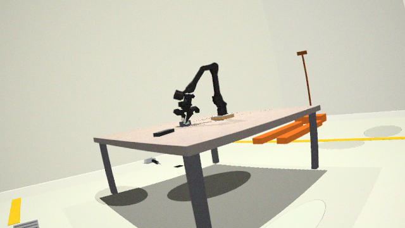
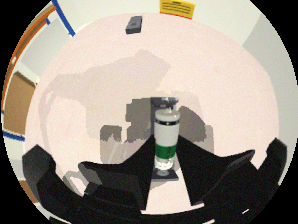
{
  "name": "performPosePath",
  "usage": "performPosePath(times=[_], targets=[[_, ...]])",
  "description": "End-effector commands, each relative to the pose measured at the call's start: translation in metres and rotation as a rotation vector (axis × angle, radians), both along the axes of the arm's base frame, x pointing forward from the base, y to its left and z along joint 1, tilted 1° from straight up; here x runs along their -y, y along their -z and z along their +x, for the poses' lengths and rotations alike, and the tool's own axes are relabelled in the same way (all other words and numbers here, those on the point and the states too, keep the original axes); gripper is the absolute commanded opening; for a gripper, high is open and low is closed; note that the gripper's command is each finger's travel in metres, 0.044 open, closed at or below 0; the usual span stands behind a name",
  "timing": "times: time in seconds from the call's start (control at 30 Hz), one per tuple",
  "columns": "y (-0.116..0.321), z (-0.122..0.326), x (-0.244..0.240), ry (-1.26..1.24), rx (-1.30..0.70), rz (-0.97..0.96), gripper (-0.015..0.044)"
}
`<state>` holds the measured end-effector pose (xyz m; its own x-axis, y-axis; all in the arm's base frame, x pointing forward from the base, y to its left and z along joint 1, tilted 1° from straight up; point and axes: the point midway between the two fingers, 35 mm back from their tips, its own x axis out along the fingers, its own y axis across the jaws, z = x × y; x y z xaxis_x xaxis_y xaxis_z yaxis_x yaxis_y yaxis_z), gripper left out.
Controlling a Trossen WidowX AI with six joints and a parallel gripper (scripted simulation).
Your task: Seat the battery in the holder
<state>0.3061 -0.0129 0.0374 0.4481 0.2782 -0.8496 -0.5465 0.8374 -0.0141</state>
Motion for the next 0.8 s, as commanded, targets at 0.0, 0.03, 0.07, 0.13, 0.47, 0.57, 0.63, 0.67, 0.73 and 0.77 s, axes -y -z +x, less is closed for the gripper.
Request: performPosePath(times=[0.0,0.03,0.07,0.13,0.47,0.57,0.63,0.67,0.73,0.77], targets=[[0.0018,-0.0062,0.0037,0.003,-0.004,-0.002,0.0082],[0.0019,-0.0068,0.0040,0.003,-0.004,-0.002,0.0082],[0.0019,-0.0068,0.0040,0.003,-0.004,-0.002,0.0082],[0.0020,-0.0066,0.0040,0.004,-0.008,-0.003,0.0082],[0.0044,-0.0032,0.0028,0.011,-0.073,-0.029,0.0082],[0.0051,-0.0023,0.0025,0.013,-0.093,-0.038,0.0082],[0.0055,-0.0017,0.0022,0.014,-0.106,-0.043,0.0082],[0.0057,-0.0014,0.0021,0.014,-0.112,-0.046,0.0082],[0.0061,-0.0009,0.0018,0.015,-0.125,-0.052,0.0082],[0.0064,-0.0006,0.0017,0.016,-0.132,-0.055,0.0082]])
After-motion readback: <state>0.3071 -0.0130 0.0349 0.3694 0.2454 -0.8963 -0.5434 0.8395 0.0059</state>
